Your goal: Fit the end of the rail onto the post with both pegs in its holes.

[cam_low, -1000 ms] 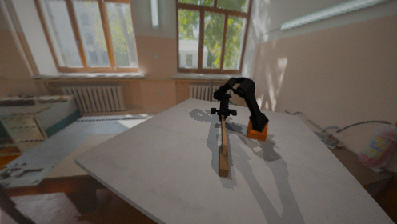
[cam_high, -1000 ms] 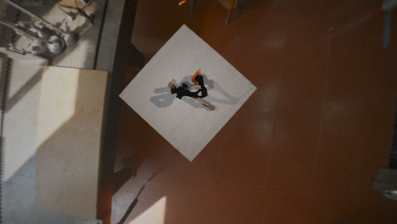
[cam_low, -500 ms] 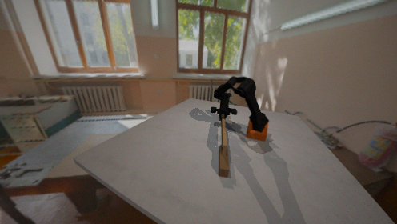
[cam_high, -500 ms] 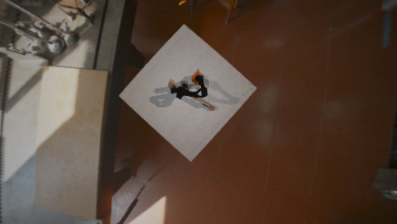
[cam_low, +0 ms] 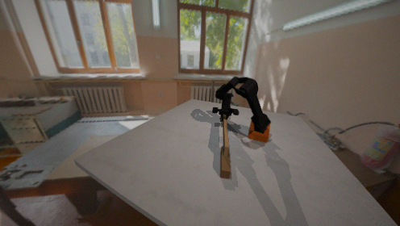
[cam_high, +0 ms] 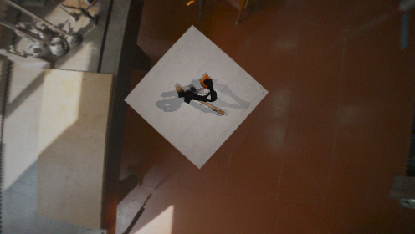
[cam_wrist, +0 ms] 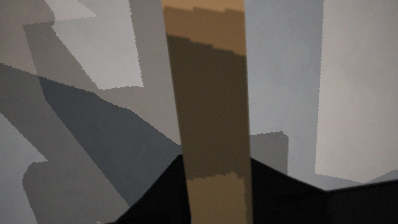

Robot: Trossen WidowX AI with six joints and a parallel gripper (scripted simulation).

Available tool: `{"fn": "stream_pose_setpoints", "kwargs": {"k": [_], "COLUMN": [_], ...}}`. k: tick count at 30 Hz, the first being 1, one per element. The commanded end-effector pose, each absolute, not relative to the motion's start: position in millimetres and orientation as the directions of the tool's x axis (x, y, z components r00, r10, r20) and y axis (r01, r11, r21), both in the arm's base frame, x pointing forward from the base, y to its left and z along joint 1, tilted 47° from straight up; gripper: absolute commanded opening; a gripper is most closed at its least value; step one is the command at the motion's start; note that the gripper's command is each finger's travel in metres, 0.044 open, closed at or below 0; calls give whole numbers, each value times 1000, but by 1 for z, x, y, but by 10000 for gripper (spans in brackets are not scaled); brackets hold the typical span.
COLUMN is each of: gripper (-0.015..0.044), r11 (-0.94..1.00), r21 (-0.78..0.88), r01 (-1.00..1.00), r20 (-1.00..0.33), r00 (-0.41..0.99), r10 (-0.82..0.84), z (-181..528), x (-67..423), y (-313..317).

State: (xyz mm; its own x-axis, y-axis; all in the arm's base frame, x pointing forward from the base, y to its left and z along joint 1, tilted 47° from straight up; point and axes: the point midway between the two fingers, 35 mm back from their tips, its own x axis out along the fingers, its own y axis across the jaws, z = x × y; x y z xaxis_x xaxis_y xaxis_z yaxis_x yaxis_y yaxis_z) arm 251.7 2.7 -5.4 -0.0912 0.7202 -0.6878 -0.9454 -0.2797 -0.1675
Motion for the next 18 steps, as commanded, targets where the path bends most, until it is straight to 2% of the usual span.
{"fn": "stream_pose_setpoints", "kwargs": {"k": [1,18], "gripper": [0,0], "r11": [-274,-274], "r21": [-175,-175], "r01": [-946,-946], "r20": [-690,-690], "r00": [-80,-80], "r10": [720,720], "z": [-5,-6], "x": [254,253], "y": [2,2]}}
